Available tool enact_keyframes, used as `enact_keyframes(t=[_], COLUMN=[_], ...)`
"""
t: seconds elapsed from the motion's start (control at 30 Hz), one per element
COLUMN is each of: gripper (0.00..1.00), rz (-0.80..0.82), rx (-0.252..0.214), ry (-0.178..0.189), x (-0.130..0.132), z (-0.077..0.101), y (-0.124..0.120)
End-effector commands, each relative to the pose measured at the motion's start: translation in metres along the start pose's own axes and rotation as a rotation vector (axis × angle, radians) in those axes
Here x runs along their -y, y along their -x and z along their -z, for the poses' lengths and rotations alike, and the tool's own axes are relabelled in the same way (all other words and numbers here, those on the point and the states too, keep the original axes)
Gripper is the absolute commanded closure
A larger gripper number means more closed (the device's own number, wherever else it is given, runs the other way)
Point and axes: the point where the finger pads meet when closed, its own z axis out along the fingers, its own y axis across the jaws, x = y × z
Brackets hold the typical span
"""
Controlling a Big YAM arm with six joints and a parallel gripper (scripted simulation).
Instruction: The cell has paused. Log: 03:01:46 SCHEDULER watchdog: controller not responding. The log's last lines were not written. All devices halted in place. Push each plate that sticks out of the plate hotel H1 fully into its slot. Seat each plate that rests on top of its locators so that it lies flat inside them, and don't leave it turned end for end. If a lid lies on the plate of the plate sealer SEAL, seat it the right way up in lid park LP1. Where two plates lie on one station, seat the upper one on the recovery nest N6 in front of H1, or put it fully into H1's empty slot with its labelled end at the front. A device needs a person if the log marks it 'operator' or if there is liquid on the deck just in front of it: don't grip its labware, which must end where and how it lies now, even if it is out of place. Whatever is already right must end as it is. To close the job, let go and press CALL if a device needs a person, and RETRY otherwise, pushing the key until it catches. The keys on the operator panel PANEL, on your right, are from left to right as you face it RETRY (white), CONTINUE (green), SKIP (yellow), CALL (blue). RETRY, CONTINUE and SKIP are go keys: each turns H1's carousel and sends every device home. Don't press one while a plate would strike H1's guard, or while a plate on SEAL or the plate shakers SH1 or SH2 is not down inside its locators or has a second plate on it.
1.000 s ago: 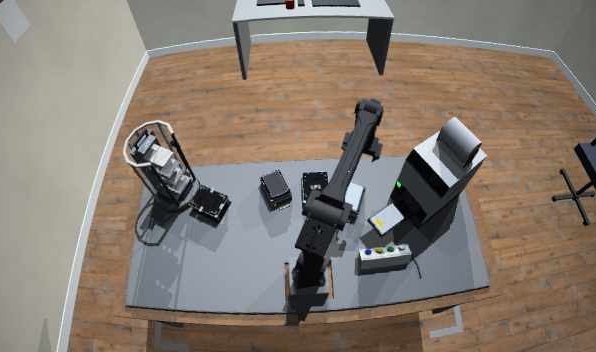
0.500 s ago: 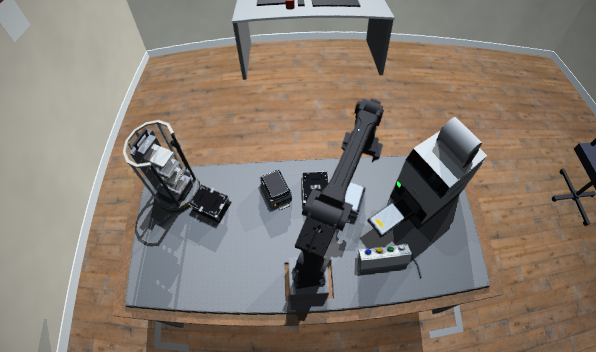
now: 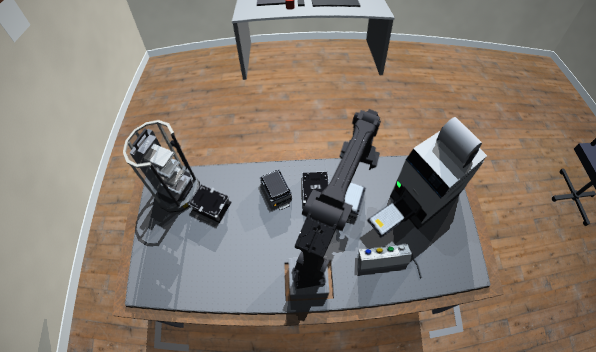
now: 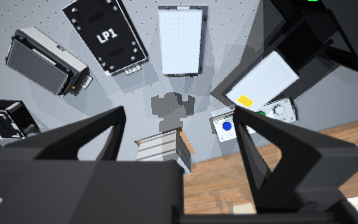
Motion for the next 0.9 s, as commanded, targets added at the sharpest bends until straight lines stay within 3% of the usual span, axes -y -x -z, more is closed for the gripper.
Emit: enact_keyframes(t=[0.0, 0.07, 0.57, 0.63, 0.87], gripper=[0.0, 0.0, 0.0, 0.0, 0.0], rz=[-0.003, -0.003, -0.003, -0.003, -0.003], rx=[-0.001, -0.001, -0.001, -0.001, -0.002], ry=[0.001, 0.001, 0.0, 0.0, 0.0], x=[0.009, 0.009, 0.01, 0.01, 0.01], z=[-0.024, -0.024, -0.099, -0.099, -0.134], y=[0.006, 0.006, 0.005, 0.005, 0.004])
